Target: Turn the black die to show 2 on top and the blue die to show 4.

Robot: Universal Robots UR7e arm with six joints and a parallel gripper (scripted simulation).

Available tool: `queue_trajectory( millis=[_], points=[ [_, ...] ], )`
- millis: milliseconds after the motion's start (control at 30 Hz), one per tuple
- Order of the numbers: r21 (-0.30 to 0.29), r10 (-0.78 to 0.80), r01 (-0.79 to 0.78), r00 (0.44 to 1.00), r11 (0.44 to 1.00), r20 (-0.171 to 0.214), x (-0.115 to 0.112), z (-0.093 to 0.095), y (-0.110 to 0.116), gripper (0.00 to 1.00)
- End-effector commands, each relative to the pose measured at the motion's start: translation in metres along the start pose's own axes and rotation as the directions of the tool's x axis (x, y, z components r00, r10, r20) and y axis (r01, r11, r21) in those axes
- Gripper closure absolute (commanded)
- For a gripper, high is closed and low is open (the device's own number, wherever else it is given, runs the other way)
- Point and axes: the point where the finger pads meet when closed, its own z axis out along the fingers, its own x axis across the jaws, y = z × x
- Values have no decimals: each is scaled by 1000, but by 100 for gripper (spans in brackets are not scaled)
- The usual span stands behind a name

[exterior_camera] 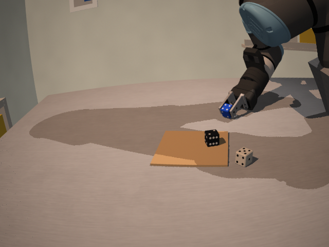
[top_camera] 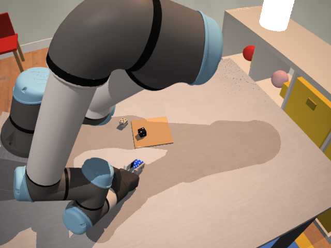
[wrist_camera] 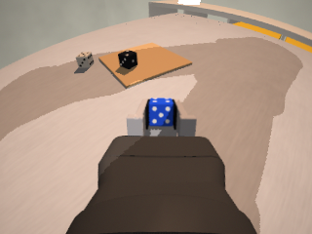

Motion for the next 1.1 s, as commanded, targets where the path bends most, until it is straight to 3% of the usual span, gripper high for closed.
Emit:
queue_trajectory(
  millis=[0, 367, 500, 633, 667, 833, 867, 1067],
  points=[
    [0, 0, 0, 1000, 1000, 0, 0, 0, 0, 51],
    [0, 0, 0, 1000, 1000, 0, 0, 0, 0, 51],
    [0, 0, 0, 1000, 1000, 0, 0, 0, 0, 39],
    [0, 0, 0, 1000, 1000, 0, 0, 0, 0, 39],
    [0, 0, 0, 1000, 1000, 0, 0, 0, 0, 33],
    [0, 0, 0, 1000, 1000, 0, 0, 0, 0, 27],
    [0, 0, 0, 1000, 1000, 0, 0, 0, 0, 21],
    [0, 0, 0, 1000, 1000, 0, 0, 0, 0, 21]
  ],
)
